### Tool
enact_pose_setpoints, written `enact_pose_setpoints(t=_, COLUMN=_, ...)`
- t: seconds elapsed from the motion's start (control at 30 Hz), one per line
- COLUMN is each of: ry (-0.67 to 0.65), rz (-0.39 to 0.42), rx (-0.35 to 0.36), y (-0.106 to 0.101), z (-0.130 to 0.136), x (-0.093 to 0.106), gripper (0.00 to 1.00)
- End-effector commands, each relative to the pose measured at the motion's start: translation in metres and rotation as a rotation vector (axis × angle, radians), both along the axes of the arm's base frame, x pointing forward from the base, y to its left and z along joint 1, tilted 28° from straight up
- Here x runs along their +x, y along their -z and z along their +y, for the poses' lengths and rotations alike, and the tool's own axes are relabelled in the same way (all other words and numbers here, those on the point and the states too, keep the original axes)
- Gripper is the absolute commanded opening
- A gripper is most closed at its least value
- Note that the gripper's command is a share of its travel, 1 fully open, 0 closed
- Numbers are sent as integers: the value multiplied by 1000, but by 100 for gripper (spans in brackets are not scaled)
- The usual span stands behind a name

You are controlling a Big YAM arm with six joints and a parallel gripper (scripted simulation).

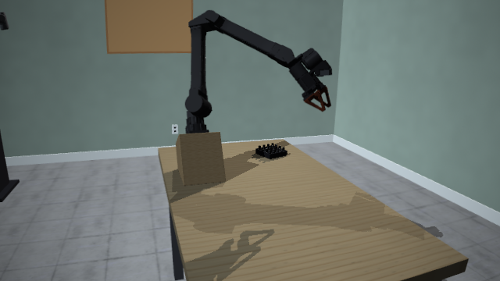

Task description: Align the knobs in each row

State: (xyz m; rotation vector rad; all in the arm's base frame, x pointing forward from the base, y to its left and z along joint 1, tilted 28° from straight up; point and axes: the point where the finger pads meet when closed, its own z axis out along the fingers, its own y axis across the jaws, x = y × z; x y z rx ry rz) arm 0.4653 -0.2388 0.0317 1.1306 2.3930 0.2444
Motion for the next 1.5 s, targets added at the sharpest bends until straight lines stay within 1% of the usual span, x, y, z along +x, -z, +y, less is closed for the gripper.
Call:
enact_pose_setpoints(t=0.0, ry=-148, rz=7, rx=-16, y=-8, z=44, x=9, gripper=100)
enact_pose_setpoints(t=0.13, ry=-307, rz=43, rx=8, y=4, z=96, x=10, gripper=100)
enact_pose_setpoints(t=0.2, ry=-307, rz=43, rx=8, y=4, z=96, x=10, gripper=100)
enact_pose_setpoints(t=0.23, ry=-412, rz=49, rx=15, y=2, z=129, x=10, gripper=100)
enact_pose_setpoints(t=0.43, ry=-626, rz=85, rx=45, y=11, z=196, x=-1, gripper=100)
enact_pose_setpoints(t=0.5, ry=-703, rz=90, rx=53, y=11, z=220, x=-7, gripper=100)
enact_pose_setpoints(t=0.7, ry=-932, rz=122, rx=87, y=17, z=286, x=-32, gripper=100)
enact_pose_setpoints(t=0.77, ry=-932, rz=122, rx=87, y=17, z=286, x=-32, gripper=100)
enact_pose_setpoints(t=0.8, ry=-1021, rz=128, rx=98, y=16, z=310, x=-44, gripper=100)
enact_pose_setpoints(t=1.0, ry=-1234, rz=158, rx=138, y=21, z=365, x=-80, gripper=100)
enact_pose_setpoints(t=1.03, ry=-1263, rz=160, rx=143, y=21, z=371, x=-85, gripper=100)
enact_pose_setpoints(t=1.1, ry=-1289, rz=160, rx=146, y=20, z=377, x=-90, gripper=100)
enact_pose_setpoints(t=1.13, ry=-1290, rz=161, rx=145, y=20, z=378, x=-90, gripper=100)
enact_pose_setpoints(t=1.17, ry=-1260, rz=158, rx=146, y=20, z=366, x=-86, gripper=100)
enact_pose_setpoints(t=1.33, ry=-1260, rz=149, rx=139, y=20, z=366, x=-83, gripper=100)
enact_pose_setpoints(t=1.37, ry=-1285, rz=158, rx=142, y=23, z=376, x=-88, gripper=100)
enact_pose_setpoints(t=1.4, ry=-1290, rz=159, rx=142, y=23, z=377, x=-88, gripper=100)
enact_pose_setpoints(t=1.47, ry=-1279, rz=158, rx=142, y=23, z=373, x=-87, gripper=100)
